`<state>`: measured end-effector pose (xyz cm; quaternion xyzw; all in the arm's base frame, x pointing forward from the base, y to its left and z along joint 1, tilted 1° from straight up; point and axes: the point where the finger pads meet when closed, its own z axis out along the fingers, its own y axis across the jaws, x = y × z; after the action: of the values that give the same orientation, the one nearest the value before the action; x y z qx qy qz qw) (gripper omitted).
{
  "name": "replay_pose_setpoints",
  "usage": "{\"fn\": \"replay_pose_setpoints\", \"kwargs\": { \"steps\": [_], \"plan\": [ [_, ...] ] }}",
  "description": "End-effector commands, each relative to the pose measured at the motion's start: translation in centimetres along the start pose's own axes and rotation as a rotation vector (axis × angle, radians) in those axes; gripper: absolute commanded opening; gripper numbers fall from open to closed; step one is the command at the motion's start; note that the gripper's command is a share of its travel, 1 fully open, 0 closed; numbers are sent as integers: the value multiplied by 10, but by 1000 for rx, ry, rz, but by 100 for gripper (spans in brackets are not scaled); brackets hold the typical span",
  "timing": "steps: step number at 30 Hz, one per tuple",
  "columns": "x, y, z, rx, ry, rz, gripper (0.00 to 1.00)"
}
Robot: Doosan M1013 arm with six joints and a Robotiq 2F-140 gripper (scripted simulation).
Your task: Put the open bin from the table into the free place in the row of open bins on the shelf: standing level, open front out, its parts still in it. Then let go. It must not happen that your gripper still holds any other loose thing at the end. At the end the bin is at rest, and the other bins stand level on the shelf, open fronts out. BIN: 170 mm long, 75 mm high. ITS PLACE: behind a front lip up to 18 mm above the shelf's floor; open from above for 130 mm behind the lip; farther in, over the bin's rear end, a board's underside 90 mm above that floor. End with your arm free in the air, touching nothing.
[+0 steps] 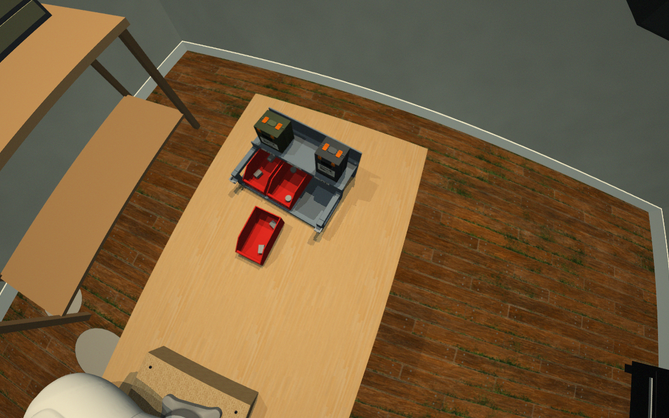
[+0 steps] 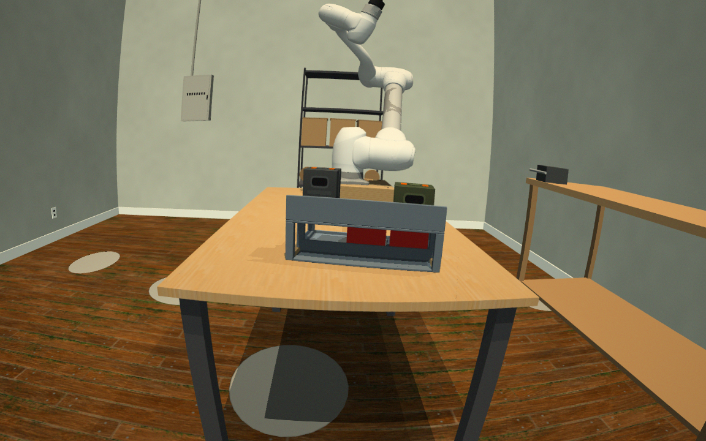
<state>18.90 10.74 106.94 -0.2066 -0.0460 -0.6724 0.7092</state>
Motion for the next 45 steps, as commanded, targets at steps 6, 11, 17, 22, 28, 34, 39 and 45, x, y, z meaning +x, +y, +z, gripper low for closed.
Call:
{"fn": "replay_pose_setpoints", "kwargs": {
  "steps": [6, 11, 17, 22, 28, 34, 39, 45],
  "plan": [
    [0, 0, 0, 0, 0, 0, 100],
    [0, 0, 0, 0, 0, 0, 100],
    [0, 0, 0, 0, 0, 0, 100],
    [0, 2, -1, -3, 0, -3, 100],
    [0, 8, -3, -15, -3, -15, 100],
    [0, 15, -6, -28, -5, -28, 100],
    [0, 27, -10, -50, -9, -50, 100],
    [1, 45, -18, -84, -16, -84, 100]
  ]
}}
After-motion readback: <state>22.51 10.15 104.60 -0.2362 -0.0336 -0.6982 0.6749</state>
